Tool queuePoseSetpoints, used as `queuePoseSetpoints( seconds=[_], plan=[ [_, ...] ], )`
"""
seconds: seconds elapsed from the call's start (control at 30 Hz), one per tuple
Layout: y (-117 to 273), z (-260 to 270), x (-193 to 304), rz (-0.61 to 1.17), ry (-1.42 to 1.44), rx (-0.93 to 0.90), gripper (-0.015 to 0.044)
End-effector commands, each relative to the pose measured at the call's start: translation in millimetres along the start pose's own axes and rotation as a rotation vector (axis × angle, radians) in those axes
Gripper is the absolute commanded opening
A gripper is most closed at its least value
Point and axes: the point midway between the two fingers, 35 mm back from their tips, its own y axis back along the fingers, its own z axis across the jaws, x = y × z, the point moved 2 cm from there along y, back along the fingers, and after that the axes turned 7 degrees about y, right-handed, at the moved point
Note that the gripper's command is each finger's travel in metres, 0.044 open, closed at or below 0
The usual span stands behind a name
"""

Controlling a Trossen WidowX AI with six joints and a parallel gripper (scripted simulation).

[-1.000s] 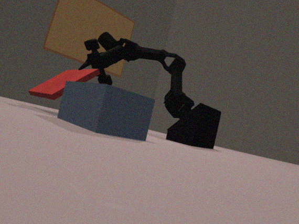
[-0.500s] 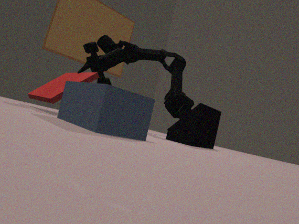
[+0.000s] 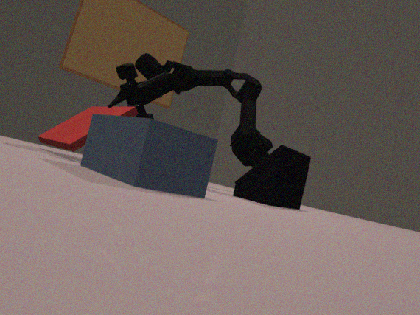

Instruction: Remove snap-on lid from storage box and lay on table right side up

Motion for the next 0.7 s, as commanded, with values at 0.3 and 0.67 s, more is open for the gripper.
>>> queuePoseSetpoints(
  seconds=[0.3,0.67],
  plan=[
    [-7,-7,4,0.009,0.008,-0.011,0.0000],
    [-13,-13,5,0.009,0.008,-0.011,0.0000]
  ],
)
